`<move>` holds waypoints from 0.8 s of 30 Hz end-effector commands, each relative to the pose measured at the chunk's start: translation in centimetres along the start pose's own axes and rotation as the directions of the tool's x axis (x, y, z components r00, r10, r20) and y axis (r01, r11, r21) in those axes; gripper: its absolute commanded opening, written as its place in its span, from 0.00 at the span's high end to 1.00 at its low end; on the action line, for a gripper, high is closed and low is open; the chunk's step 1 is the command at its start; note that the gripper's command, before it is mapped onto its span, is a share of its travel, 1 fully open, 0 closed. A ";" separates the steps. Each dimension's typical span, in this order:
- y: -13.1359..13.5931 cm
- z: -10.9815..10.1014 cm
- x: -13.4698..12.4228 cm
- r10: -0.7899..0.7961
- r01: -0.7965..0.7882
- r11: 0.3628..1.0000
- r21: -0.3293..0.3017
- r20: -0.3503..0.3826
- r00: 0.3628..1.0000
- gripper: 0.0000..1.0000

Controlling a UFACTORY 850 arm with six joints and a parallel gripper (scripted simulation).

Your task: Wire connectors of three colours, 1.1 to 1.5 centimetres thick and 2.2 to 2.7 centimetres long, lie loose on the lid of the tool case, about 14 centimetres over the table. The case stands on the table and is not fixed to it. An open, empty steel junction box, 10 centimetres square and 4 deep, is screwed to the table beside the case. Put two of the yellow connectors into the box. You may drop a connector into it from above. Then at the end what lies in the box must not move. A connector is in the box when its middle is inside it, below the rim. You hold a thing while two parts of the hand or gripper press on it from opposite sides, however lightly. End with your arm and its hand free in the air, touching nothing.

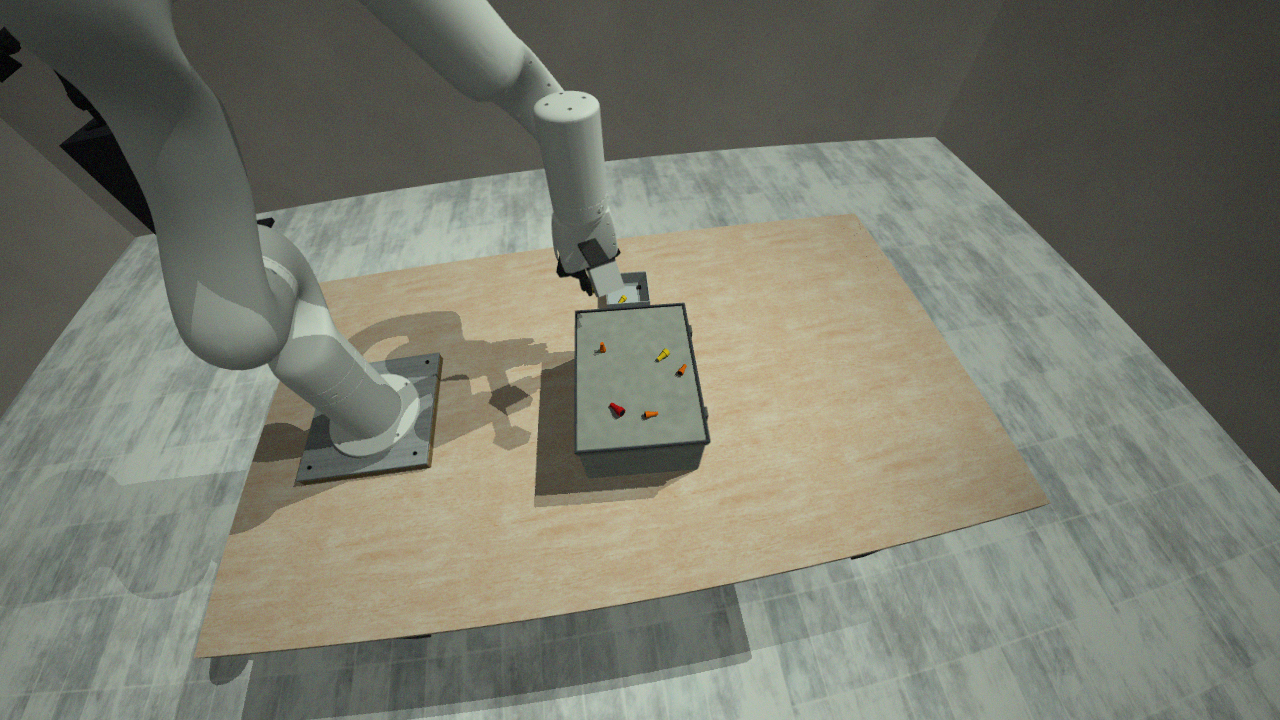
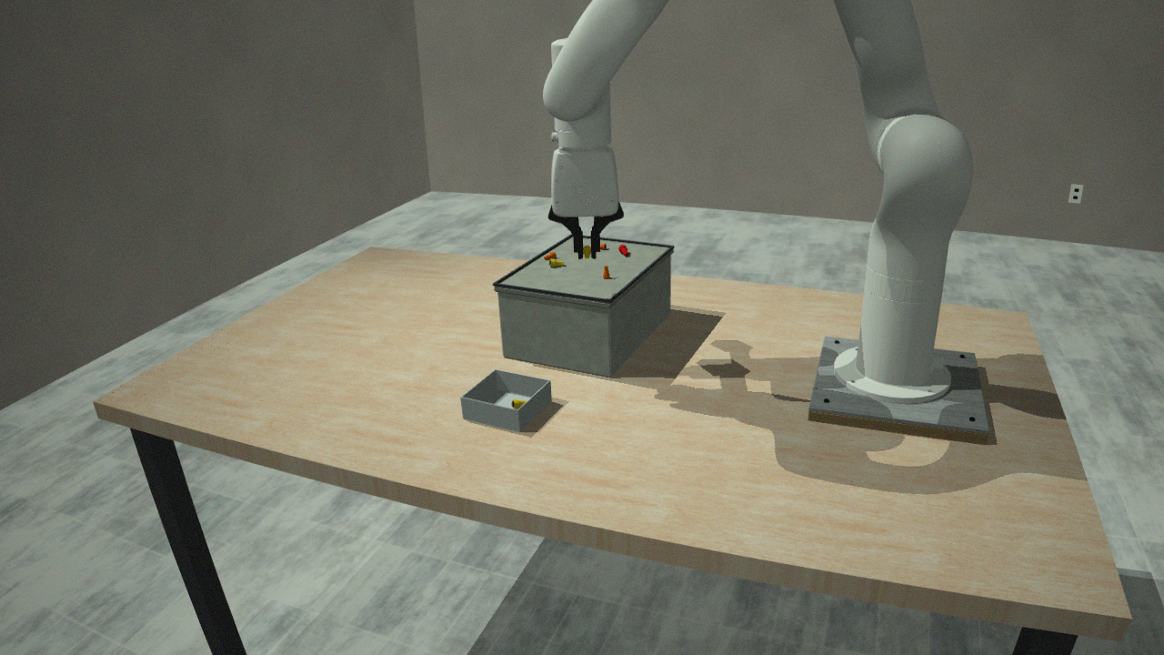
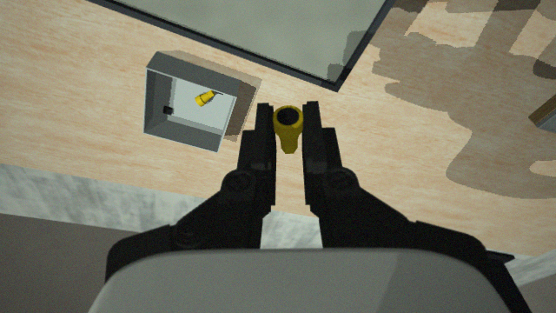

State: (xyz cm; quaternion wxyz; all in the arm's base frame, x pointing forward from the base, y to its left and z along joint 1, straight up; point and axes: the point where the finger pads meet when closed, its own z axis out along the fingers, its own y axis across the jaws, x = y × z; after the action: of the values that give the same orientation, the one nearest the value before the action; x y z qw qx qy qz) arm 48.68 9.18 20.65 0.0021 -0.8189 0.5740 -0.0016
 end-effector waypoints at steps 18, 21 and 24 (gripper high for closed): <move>-10.9 0.0 -11.9 0.001 -0.001 1.000 0.001 -0.002 1.000 0.98; -11.5 0.0 -12.6 0.001 -0.001 1.000 0.001 -0.002 1.000 0.98; -12.0 0.0 -13.2 0.001 -0.001 1.000 0.001 -0.002 1.000 0.98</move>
State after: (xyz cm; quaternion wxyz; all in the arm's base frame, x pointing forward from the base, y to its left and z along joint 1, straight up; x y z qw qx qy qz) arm 54.93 24.71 20.65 0.0018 -0.8189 0.5740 -0.0020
